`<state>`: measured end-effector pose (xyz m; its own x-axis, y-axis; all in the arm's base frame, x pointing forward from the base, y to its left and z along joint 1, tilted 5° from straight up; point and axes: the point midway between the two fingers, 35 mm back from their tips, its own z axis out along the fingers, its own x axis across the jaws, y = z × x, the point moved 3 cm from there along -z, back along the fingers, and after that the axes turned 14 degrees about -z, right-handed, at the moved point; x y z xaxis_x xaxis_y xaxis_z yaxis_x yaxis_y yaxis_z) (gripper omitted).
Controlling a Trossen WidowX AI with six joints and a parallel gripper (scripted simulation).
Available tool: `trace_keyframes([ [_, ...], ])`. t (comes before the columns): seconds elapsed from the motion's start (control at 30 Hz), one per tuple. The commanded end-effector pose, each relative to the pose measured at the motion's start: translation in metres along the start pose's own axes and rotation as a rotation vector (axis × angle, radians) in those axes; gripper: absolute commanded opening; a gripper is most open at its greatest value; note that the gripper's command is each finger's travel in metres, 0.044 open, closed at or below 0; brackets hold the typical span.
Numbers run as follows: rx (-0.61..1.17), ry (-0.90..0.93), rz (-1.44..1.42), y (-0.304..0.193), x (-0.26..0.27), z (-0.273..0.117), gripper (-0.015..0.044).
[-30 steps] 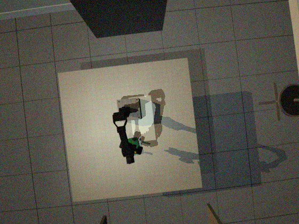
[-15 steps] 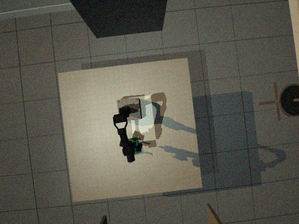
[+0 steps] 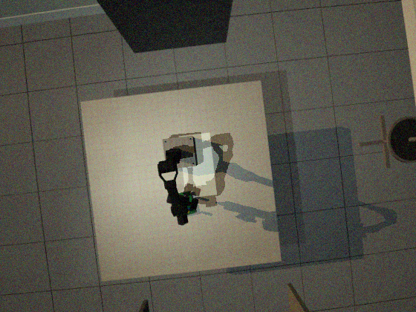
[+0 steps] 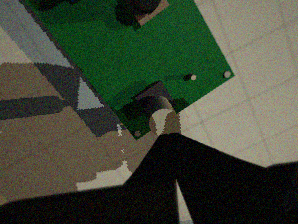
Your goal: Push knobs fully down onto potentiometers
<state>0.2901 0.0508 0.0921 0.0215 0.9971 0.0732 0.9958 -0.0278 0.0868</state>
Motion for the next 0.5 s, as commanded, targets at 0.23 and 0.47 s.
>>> trace_keyframes([
  [0.23,0.007,-0.005,-0.003,-0.001,-0.001,0.015,0.0000],
  [0.47,0.007,-0.005,-0.003,-0.001,-0.001,0.024,0.0000],
])
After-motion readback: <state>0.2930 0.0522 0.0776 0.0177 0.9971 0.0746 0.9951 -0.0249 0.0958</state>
